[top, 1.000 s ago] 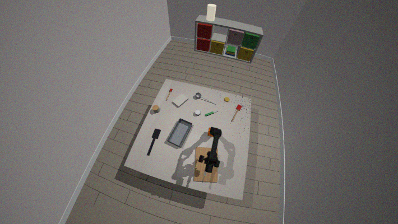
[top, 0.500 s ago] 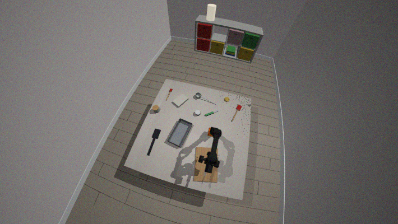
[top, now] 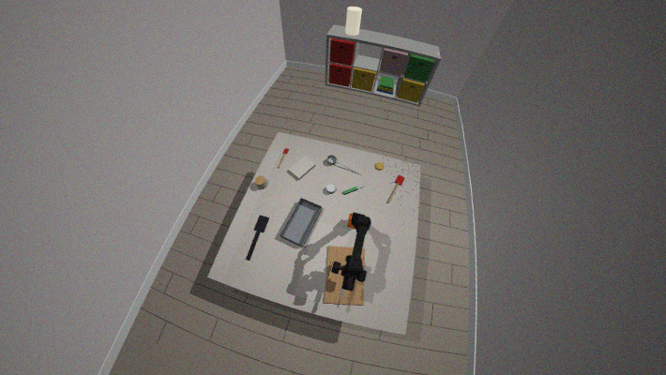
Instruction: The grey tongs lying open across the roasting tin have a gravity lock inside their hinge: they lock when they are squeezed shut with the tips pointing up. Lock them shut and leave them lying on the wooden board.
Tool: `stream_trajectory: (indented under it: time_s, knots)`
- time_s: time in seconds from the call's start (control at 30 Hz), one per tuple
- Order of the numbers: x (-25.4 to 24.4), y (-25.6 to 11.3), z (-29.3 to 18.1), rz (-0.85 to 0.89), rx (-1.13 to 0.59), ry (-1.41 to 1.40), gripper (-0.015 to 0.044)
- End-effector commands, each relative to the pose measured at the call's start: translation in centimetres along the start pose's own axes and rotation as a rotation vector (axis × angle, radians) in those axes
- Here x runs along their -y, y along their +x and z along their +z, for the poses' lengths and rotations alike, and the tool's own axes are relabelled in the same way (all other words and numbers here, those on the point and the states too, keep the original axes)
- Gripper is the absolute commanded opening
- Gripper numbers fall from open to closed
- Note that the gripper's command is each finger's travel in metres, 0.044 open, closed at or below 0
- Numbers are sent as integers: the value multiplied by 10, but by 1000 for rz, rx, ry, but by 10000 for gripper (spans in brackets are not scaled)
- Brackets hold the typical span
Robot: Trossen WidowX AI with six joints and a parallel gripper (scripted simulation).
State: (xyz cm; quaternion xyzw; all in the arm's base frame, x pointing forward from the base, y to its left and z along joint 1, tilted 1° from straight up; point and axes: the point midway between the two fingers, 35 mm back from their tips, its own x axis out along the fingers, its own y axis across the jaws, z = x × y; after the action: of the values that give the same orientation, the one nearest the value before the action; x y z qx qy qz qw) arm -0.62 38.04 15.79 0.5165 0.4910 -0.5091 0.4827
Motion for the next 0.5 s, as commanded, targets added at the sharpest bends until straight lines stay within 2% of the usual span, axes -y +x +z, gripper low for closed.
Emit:
stream_trajectory:
  time_s: [0.0, 0.47]
  knots:
    - [1, 8, 0, -6, 2, 6, -150]
    - [1, 31, -1, -6, 2, 6, -150]
